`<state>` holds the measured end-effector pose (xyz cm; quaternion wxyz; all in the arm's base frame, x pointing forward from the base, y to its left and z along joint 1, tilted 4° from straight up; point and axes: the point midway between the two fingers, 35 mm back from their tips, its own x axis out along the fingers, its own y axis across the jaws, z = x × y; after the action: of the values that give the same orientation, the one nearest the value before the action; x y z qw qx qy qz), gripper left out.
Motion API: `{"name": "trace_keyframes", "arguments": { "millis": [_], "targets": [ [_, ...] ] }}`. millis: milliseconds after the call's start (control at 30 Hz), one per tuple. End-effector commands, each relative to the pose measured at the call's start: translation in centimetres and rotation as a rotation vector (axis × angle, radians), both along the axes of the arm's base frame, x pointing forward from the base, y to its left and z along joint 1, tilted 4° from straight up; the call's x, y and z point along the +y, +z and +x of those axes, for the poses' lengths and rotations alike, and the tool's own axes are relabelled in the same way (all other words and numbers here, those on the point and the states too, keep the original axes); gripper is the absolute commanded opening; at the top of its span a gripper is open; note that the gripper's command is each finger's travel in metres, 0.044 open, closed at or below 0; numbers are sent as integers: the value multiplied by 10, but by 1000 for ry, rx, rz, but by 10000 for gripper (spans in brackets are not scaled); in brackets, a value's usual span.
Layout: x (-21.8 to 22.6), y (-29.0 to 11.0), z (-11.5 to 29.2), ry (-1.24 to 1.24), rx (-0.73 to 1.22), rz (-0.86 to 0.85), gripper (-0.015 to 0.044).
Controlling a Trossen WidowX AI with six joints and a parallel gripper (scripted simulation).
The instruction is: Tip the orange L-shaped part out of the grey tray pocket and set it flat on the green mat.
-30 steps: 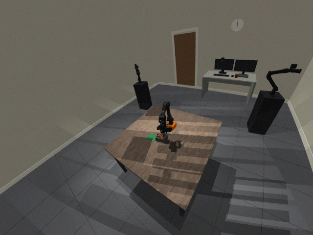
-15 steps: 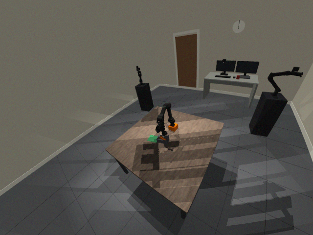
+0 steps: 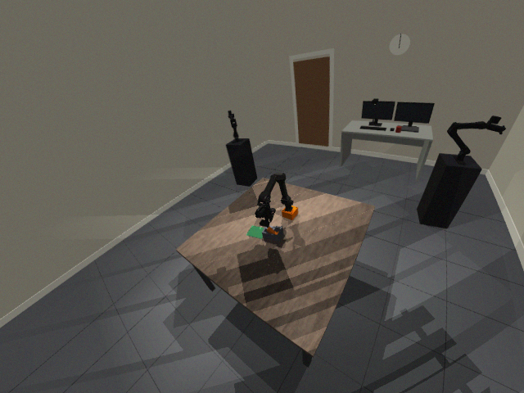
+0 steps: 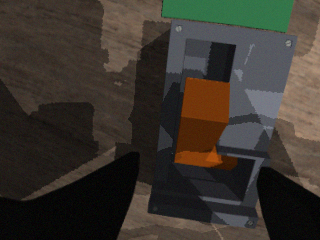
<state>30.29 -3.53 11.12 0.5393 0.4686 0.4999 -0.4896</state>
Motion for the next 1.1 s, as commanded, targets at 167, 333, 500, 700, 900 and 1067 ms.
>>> {"name": "trace_keyframes", "arguments": {
  "millis": [167, 333, 500, 700, 900, 1067],
  "targets": [
    [-3, -26, -2, -23, 19, -1, 280],
    [-3, -31, -1, -23, 18, -1, 280],
    [-4, -39, -1, -23, 18, -1, 280],
    [-4, -49, -1, -23, 18, -1, 280],
    [-5, -59, -1, -23, 19, -1, 280],
    [-5, -67, -1, -23, 19, -1, 280]
  ]
}}
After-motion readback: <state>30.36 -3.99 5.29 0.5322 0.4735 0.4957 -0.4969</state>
